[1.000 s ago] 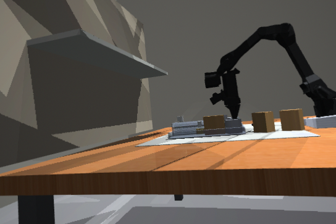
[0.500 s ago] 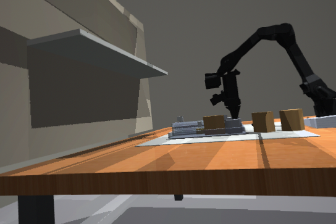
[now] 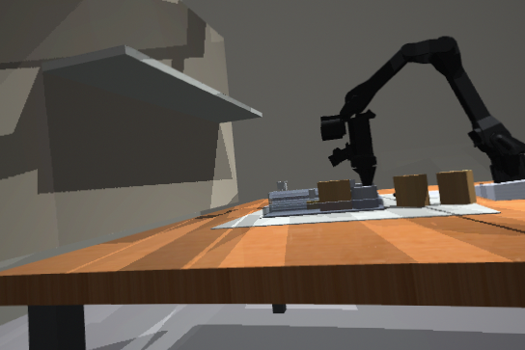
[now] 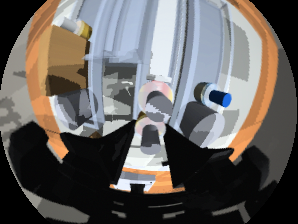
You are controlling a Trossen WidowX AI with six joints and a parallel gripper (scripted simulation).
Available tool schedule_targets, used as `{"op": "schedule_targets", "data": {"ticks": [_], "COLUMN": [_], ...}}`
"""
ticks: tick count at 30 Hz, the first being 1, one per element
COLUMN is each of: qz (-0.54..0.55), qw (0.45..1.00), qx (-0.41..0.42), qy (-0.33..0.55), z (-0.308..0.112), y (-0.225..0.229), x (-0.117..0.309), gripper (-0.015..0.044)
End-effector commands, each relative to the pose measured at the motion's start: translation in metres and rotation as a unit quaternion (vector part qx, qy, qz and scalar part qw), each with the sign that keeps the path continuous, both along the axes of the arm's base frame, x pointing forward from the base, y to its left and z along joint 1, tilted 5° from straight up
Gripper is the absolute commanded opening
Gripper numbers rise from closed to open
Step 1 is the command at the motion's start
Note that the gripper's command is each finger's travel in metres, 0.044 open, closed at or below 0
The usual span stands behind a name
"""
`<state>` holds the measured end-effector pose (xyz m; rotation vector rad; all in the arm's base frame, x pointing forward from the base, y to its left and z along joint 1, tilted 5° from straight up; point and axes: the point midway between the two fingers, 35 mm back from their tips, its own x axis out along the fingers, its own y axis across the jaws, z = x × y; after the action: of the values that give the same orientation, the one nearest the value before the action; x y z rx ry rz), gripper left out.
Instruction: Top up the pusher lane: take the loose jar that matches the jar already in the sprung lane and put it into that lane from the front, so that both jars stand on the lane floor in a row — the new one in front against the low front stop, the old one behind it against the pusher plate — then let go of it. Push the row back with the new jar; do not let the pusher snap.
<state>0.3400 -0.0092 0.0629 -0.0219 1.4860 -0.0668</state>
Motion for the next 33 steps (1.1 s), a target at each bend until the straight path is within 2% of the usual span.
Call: {"op": "schedule_targets", "data": {"ticks": [1, 33], "qz": [0.003, 0.003], "qw": [1.0, 1.0], "qx": [-0.002, -0.002], "qy": [-0.005, -0.005], "z": [-0.001, -0.0017], "y": [-0.0008, -0.0007], "x": [0.0022, -0.0032], "gripper": [0.0, 0.0]}}
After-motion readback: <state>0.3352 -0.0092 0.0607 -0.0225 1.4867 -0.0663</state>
